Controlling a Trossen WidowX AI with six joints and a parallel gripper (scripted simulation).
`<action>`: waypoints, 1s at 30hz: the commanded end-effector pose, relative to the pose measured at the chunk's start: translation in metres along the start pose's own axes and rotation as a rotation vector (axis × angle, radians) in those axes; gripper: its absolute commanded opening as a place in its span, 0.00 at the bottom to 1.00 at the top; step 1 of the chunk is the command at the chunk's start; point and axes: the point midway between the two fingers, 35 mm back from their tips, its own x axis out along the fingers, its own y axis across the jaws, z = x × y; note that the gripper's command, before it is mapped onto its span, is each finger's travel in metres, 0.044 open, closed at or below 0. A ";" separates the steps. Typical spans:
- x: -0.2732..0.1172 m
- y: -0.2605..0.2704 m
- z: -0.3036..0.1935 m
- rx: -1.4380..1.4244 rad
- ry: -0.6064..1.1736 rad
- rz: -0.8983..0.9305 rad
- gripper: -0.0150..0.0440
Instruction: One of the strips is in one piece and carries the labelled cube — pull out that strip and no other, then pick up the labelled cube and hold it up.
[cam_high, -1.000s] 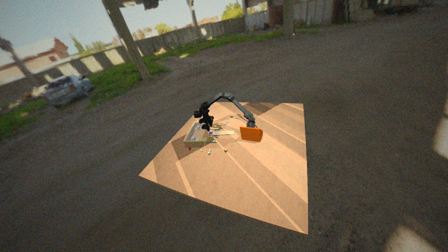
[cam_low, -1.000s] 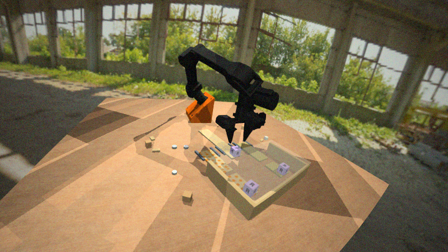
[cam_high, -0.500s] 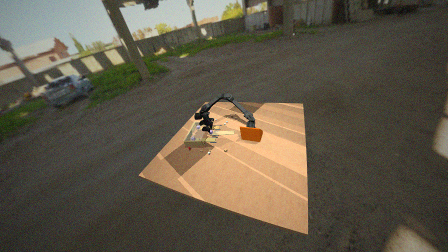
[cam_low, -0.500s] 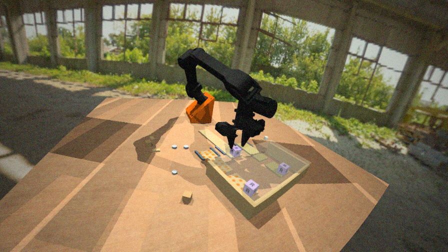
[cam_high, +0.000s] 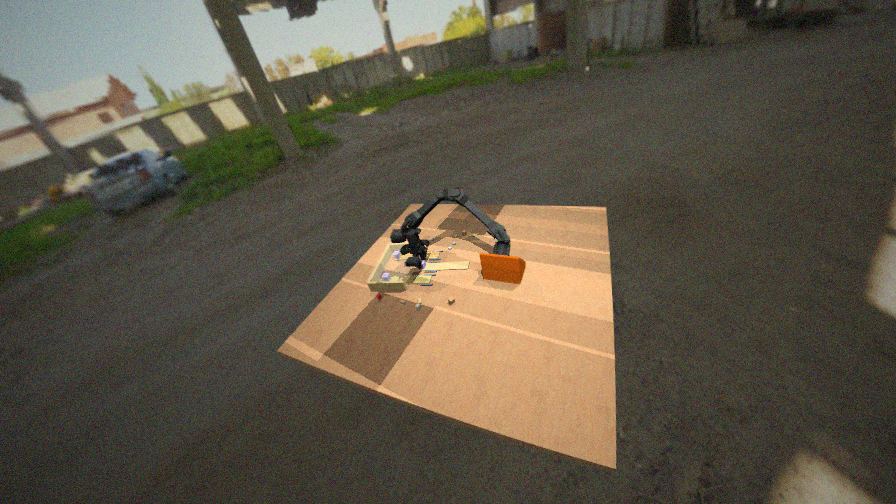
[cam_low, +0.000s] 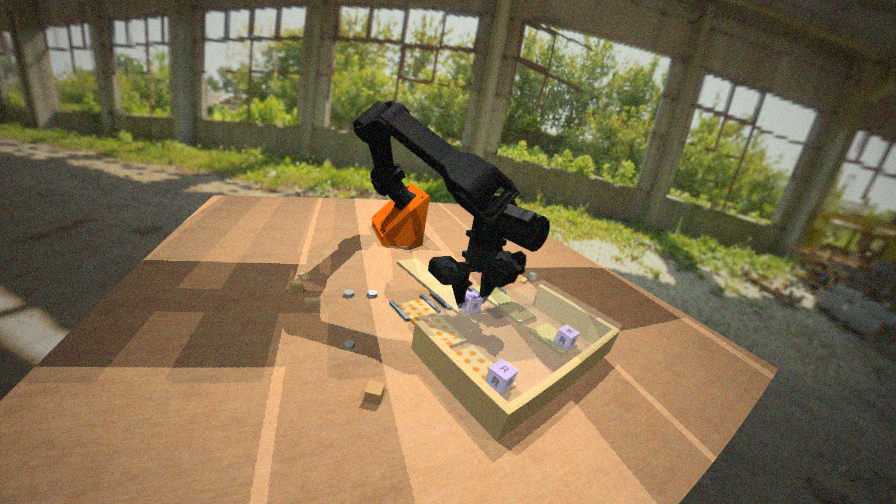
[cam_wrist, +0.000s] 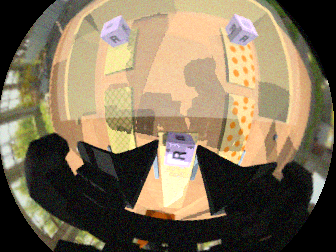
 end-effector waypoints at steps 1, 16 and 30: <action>0.005 0.000 -0.001 -0.005 0.002 -0.005 0.68; 0.002 0.000 0.000 0.000 0.001 0.000 0.32; -0.034 0.005 -0.049 -0.007 0.003 -0.002 0.25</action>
